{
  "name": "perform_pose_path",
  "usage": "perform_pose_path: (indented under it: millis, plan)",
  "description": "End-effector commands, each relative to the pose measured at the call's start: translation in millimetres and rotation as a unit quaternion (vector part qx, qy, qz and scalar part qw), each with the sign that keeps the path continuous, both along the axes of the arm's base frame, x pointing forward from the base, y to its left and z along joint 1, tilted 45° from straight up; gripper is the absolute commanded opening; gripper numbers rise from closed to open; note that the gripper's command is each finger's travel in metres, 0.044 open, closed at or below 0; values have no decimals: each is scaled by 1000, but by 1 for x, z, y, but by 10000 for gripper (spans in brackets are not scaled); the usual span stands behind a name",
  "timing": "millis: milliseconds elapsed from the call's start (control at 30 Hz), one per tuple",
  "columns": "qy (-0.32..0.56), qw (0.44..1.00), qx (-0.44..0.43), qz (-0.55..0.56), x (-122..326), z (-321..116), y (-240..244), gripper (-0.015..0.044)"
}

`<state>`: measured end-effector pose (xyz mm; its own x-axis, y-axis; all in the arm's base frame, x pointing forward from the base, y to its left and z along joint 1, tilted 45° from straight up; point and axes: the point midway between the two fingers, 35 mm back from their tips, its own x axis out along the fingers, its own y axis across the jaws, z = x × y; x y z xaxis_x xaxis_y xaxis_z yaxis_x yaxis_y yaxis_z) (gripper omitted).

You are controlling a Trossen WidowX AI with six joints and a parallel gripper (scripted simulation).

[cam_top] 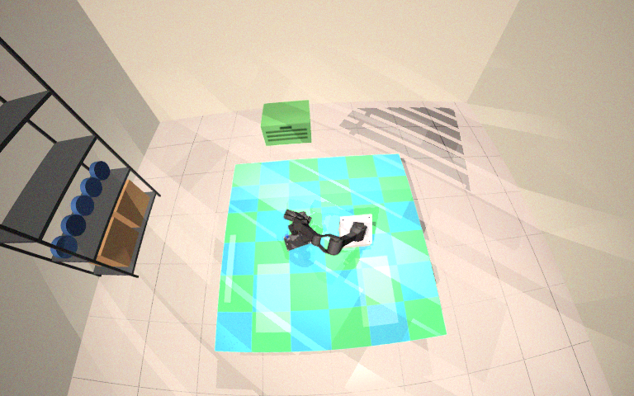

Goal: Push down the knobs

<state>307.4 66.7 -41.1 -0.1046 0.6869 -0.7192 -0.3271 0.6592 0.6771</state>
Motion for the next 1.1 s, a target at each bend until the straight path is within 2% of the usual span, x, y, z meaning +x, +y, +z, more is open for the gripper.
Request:
perform_pose_path:
  millis: [0, 1067]
  plan:
    - [-1, 1000, 3, 14, 0, -8, 11, 0]
    - [-2, 1000, 3, 14, 3, 12, -9, 0]
